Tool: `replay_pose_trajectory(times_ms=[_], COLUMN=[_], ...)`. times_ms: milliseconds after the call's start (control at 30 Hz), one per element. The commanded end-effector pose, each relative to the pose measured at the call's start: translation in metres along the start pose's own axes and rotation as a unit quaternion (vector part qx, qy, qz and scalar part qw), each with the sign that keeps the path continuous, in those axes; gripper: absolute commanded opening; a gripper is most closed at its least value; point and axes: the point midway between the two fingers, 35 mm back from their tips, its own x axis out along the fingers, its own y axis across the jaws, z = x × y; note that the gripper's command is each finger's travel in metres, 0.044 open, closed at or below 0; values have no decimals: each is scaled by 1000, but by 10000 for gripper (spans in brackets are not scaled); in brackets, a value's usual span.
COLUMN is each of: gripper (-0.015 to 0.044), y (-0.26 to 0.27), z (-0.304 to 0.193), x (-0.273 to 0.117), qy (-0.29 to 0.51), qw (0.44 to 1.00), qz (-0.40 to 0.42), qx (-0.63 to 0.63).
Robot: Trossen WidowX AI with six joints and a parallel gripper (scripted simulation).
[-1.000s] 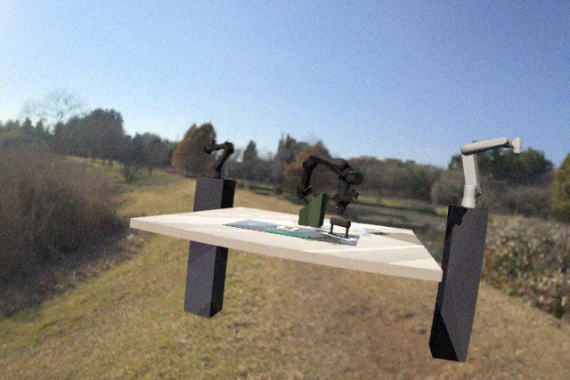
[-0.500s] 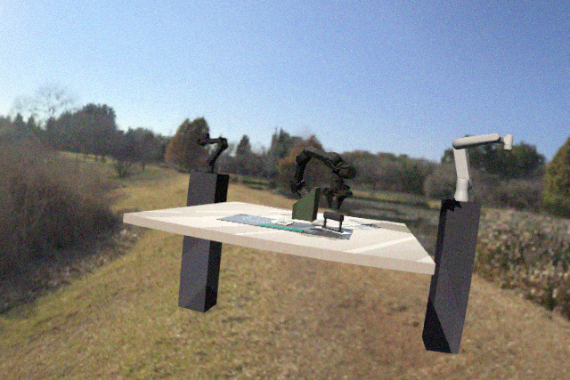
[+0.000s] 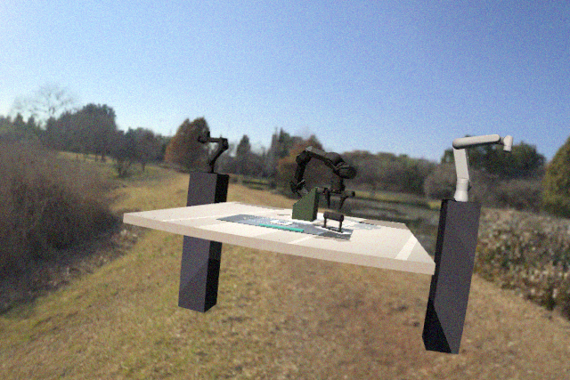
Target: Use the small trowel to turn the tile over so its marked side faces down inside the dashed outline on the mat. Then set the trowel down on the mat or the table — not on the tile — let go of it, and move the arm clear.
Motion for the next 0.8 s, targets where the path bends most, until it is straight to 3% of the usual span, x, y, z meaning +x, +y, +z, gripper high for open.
replay_pose_trajectory(times_ms=[0, 367, 767], gripper=[270, 270, 270], y=[0, -1, -2], z=[1, 0, -1], x=[1, 1, 1], qy=[-3, -3, -3], qw=[997, 965, 889], qz=[0, -1, -2], qx=[-75, -263, -457])
